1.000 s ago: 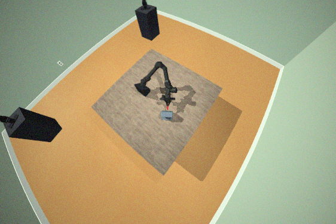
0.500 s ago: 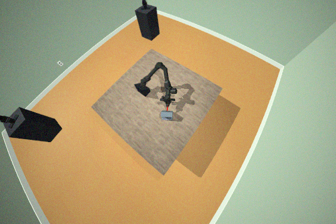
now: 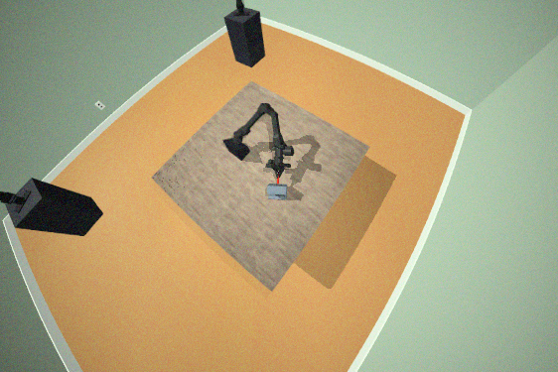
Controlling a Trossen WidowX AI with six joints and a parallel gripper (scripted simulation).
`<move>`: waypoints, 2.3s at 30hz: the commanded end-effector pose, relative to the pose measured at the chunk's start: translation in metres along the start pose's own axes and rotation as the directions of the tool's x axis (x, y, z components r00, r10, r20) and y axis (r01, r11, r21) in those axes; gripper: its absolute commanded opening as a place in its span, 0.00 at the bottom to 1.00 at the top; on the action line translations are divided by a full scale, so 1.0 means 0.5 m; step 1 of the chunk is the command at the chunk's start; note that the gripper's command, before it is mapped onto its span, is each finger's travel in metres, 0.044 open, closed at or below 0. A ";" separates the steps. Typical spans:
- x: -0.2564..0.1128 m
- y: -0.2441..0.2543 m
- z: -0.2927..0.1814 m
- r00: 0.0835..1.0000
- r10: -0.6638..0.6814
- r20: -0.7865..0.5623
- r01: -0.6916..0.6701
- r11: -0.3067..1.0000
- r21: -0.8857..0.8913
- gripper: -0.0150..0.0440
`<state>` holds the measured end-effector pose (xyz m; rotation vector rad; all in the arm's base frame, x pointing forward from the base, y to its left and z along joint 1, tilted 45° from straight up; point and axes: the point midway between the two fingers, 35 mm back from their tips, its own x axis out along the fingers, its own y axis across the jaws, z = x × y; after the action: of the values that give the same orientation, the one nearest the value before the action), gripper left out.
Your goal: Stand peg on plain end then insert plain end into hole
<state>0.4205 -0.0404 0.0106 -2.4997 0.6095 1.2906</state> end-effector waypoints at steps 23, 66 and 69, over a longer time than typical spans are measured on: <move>0.019 -0.001 0.006 1.000 0.001 0.001 -0.001 1.000 0.000 0.25; 0.051 -0.003 0.003 1.000 0.001 0.000 -0.001 1.000 0.000 0.25; 0.054 -0.002 0.003 1.000 0.001 0.000 -0.001 1.000 0.000 0.25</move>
<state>0.4325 -0.0457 -0.0088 -2.4978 0.6201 1.2847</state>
